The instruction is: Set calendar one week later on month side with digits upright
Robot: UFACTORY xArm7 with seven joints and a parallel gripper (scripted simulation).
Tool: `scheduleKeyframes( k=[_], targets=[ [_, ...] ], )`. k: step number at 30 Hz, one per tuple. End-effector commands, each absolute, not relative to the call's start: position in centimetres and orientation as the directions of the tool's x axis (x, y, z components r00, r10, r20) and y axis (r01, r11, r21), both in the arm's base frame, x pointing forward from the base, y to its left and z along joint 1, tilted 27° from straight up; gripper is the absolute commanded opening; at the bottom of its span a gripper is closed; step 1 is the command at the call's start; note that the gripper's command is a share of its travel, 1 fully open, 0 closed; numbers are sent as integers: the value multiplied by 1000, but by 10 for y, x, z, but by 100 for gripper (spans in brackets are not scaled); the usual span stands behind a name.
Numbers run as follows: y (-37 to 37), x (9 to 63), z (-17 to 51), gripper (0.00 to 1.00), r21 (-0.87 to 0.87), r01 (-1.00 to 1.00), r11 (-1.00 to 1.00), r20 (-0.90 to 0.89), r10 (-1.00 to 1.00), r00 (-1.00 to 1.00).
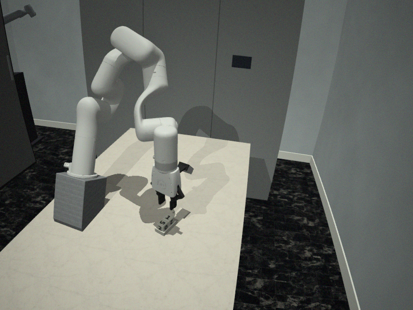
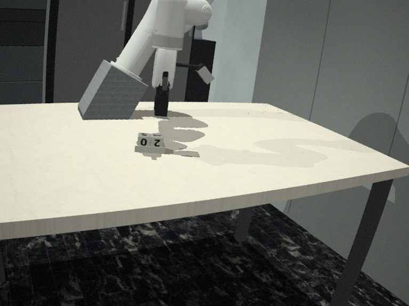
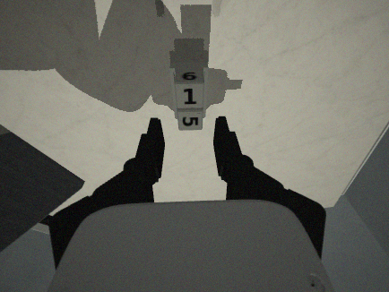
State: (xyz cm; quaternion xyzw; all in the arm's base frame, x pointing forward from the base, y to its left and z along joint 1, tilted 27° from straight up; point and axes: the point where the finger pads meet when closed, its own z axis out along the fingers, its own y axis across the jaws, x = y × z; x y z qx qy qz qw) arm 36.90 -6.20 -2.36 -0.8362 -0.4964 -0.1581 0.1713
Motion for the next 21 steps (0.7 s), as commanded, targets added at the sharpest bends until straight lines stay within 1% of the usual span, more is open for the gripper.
scheduleKeyframes(
  k=[1, 21],
  targets=[
    [-63, 370, -23, 49, -126, 884, -451, 434, 776, 458],
    [-60, 371, -30, 49, -126, 884, -450, 435, 776, 457]
  ],
)
